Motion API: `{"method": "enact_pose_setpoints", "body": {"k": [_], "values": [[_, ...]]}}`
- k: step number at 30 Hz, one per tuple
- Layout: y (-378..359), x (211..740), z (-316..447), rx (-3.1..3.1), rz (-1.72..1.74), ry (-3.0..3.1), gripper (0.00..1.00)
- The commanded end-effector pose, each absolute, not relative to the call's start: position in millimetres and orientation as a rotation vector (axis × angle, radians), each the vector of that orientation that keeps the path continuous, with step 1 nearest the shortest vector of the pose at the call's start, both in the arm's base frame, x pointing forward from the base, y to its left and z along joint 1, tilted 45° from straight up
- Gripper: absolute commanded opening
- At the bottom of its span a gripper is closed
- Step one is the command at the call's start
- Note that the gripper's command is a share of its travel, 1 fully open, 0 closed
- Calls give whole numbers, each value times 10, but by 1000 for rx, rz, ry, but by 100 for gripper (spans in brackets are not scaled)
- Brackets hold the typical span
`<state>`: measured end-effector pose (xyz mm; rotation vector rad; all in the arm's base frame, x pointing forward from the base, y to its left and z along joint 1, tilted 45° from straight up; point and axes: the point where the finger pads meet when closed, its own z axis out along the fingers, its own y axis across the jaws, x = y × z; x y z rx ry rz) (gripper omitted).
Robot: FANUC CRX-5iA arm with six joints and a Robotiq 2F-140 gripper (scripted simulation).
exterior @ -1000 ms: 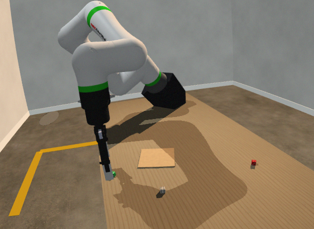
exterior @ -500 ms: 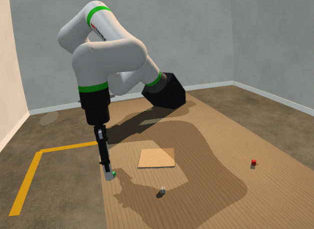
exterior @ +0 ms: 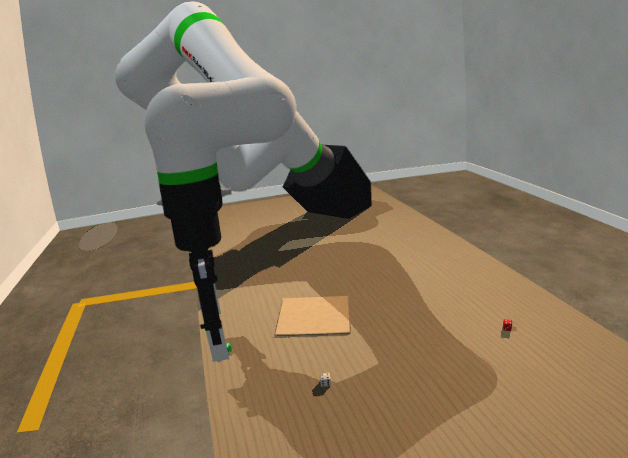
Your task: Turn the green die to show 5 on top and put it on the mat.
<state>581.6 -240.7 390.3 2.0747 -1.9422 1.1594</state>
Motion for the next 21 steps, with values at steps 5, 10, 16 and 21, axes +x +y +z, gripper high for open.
{"method": "enact_pose_setpoints", "body": {"k": [5,10,16,21], "values": [[-2210,5999,3881,2075,1160,-1942,100],[-1922,6269,3844,2075,1160,-1942,100],[-1655,6519,3810,2075,1160,-1942,100],[-1341,6814,3770,2075,1160,-1942,100]]}}
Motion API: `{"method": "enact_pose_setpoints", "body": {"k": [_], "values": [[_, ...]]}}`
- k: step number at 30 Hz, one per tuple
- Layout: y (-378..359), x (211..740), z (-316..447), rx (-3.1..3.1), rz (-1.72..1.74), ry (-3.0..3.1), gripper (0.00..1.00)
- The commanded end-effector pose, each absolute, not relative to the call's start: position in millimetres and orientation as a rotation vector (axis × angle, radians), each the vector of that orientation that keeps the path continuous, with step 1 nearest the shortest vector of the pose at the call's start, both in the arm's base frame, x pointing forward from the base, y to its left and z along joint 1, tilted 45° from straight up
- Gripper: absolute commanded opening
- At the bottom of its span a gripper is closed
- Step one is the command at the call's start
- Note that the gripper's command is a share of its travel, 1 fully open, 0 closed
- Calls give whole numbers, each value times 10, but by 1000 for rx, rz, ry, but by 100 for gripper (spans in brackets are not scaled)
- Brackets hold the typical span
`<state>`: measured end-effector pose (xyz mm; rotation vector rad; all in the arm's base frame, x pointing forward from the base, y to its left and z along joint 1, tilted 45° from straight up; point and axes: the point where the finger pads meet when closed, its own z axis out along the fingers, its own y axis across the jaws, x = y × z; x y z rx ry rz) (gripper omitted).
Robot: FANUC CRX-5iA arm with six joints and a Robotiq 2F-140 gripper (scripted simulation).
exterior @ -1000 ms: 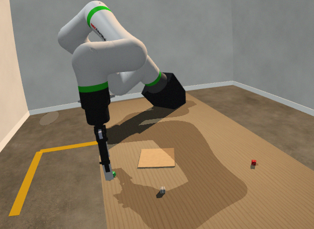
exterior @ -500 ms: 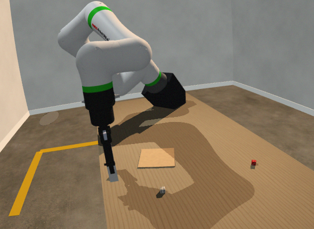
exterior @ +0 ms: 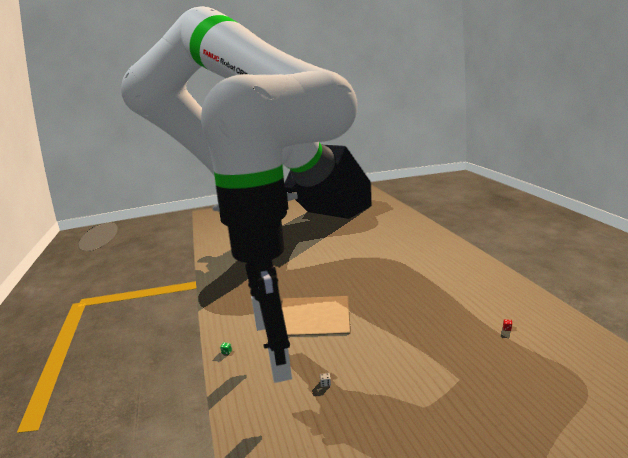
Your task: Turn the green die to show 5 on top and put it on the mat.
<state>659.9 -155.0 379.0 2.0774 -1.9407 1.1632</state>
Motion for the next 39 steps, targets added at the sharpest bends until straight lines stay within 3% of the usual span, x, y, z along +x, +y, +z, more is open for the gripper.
{"method": "enact_pose_setpoints", "body": {"k": [1,10,39], "values": [[-1286,6865,3763,2075,1160,-1942,100],[-979,7153,3724,2075,1160,-1942,100],[-947,7182,3720,2075,1160,-1942,100]]}}
